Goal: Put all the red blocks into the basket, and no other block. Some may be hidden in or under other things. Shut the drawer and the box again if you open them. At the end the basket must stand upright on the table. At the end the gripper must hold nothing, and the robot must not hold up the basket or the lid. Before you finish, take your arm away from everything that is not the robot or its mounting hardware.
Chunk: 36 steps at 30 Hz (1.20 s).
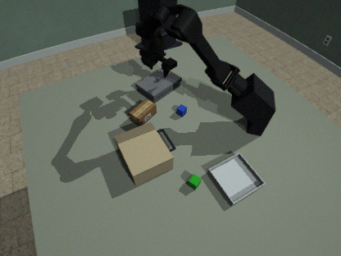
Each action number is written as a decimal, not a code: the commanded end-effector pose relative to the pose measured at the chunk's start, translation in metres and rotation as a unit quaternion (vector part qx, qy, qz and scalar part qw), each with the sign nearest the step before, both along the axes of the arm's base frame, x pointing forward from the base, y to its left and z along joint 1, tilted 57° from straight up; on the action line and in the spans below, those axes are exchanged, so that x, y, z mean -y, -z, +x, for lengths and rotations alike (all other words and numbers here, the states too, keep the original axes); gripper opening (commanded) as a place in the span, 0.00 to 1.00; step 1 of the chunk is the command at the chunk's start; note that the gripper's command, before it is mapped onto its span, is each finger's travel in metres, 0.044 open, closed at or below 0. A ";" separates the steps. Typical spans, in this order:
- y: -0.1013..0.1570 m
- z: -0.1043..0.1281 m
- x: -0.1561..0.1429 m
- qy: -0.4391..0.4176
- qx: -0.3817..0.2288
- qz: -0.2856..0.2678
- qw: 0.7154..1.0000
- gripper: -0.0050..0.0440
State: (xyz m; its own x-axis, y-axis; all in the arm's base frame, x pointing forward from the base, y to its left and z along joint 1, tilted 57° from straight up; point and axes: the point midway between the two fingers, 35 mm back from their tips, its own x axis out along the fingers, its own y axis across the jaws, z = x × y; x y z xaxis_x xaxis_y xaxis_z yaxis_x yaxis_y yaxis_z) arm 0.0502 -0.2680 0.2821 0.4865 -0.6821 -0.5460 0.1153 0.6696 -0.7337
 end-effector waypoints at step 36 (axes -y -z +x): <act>0.022 0.017 0.025 0.001 0.001 0.004 1.000 0.10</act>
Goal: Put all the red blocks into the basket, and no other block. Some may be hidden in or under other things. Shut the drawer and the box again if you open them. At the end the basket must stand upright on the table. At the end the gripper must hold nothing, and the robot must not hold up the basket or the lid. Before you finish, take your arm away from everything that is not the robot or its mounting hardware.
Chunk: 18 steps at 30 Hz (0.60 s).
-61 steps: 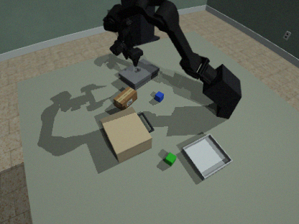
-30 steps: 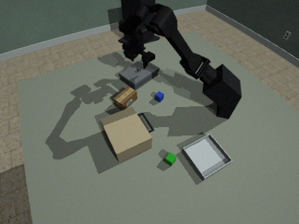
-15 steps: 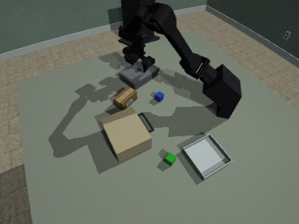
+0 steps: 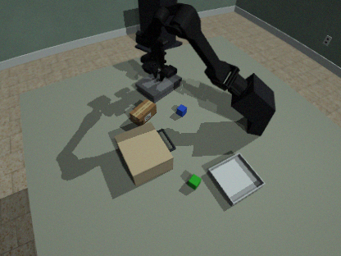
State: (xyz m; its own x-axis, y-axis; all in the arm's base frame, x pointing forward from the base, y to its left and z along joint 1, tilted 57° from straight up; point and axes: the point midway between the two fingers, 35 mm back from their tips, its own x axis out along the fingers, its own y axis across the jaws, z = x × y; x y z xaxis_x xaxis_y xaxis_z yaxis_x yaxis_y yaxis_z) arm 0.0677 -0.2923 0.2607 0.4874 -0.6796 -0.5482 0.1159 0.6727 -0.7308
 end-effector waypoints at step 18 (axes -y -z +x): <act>-0.010 -0.010 -0.013 0.002 0.000 0.002 1.000 0.10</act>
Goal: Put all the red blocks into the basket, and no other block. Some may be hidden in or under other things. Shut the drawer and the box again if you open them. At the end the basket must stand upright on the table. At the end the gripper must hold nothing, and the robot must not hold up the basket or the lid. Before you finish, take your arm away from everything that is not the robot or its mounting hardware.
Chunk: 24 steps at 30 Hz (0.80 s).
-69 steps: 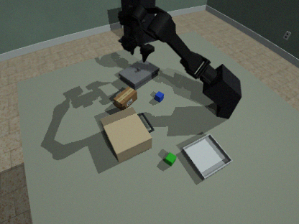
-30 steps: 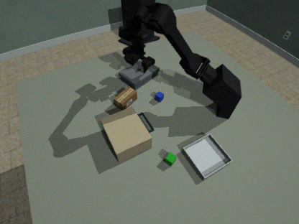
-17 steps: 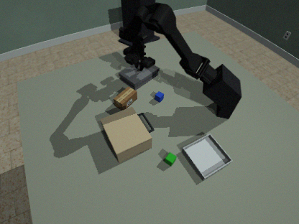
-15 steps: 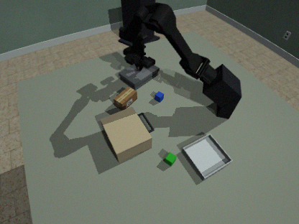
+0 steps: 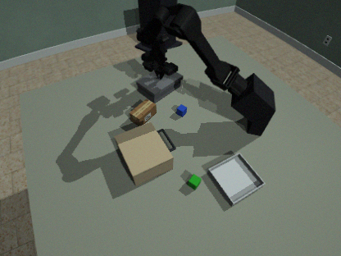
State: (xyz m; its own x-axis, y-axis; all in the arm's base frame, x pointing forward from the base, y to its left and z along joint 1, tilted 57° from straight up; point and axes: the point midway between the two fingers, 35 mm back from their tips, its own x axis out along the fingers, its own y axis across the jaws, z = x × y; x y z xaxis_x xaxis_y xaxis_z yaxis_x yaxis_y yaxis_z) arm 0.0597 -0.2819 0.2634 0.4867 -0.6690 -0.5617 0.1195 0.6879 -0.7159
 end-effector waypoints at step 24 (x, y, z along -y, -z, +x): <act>-0.040 -0.030 -0.043 0.000 -0.001 -0.009 1.000 0.10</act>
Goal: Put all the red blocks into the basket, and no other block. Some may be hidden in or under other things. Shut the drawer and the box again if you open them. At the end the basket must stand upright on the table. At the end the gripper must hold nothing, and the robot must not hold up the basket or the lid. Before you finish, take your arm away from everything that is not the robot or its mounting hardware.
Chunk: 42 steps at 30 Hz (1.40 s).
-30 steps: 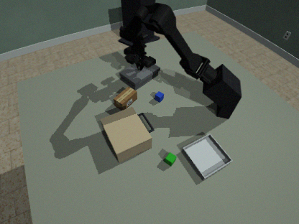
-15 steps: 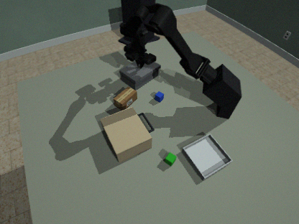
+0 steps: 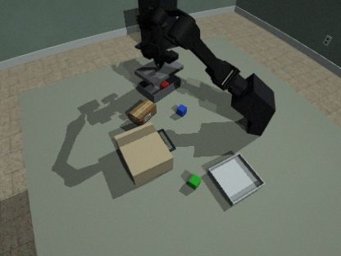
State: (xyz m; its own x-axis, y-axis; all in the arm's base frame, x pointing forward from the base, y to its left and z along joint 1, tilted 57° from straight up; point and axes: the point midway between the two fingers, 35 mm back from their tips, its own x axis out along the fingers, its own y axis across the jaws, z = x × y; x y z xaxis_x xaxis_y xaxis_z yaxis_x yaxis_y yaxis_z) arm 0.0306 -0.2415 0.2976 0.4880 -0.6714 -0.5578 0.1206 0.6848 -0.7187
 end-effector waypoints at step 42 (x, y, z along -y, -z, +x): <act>0.193 -0.184 -0.032 0.486 0.591 0.424 0.484 0.10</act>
